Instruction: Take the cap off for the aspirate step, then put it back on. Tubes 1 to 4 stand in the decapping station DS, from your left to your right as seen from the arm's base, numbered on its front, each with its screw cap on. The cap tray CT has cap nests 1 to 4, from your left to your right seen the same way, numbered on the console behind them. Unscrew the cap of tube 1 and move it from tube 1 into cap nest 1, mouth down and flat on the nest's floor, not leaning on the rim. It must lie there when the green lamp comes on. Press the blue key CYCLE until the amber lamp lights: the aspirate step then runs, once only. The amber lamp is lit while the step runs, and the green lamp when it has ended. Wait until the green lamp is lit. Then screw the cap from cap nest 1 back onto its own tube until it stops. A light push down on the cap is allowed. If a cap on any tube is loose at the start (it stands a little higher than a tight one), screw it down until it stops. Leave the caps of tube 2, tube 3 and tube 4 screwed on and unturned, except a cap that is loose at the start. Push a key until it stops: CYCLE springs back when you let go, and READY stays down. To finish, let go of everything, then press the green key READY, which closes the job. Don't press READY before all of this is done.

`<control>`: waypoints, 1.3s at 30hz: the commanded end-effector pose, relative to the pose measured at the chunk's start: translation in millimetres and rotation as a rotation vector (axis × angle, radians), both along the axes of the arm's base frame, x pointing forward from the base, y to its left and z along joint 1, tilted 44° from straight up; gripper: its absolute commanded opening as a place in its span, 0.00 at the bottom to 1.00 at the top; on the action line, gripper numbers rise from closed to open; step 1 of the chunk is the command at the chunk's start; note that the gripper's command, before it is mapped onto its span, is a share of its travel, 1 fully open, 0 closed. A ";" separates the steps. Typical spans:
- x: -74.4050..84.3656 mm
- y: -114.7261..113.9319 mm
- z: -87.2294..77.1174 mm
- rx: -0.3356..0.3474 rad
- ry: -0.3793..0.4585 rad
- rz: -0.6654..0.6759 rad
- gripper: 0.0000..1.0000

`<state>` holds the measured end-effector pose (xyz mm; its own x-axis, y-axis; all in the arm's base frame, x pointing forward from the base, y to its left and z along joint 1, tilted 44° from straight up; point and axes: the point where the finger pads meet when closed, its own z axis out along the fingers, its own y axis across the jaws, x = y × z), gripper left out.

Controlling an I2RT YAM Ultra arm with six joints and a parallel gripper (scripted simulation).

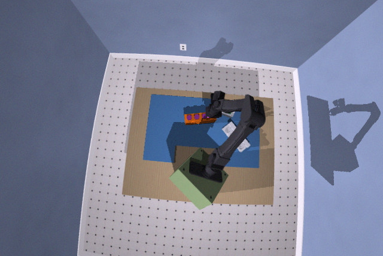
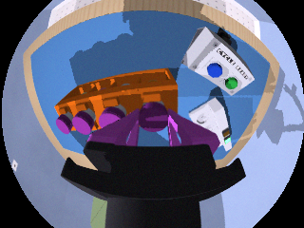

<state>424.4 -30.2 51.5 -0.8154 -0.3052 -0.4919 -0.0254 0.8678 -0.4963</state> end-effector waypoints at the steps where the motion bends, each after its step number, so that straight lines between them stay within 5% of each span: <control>1: 1.7 2.0 3.5 0.003 -0.010 0.005 0.00; 28: 1.7 1.9 3.5 0.282 -0.196 -0.337 0.00; 38: 1.7 2.0 3.5 0.287 -0.200 -0.343 0.00; 39: 1.7 2.0 3.5 0.287 -0.200 -0.343 0.49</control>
<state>423.8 -30.8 51.3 -0.7517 0.0880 -0.6537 0.3216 0.9142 -0.2467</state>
